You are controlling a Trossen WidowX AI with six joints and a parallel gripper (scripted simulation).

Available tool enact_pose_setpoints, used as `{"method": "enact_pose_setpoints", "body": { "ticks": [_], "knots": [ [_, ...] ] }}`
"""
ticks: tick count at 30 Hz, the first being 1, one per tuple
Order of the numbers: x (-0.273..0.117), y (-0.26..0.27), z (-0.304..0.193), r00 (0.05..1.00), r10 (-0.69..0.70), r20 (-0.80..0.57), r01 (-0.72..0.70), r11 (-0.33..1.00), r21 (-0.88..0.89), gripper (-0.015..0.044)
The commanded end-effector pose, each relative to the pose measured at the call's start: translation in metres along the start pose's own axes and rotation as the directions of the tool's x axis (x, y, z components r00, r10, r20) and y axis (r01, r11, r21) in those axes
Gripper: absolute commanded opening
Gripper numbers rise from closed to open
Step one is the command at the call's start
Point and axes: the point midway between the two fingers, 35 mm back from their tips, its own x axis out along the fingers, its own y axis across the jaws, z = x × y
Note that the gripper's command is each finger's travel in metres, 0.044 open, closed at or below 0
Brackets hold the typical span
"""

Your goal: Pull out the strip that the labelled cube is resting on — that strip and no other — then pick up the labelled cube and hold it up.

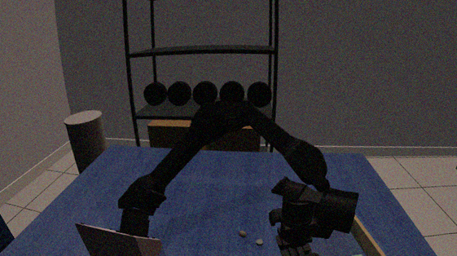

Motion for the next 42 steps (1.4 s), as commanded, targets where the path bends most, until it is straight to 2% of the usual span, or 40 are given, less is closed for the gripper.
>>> {"method": "enact_pose_setpoints", "body": {
  "ticks": [1, 42],
  "knots": [
    [0.008, 0.001, -0.001, 0.997, 0.023, -0.067, -0.024, 0.999, -0.021, 0.0],
    [0.069, 0.002, -0.007, 0.998, 0.024, -0.066, -0.026, 0.999, -0.021, 0.0]
  ]
}}
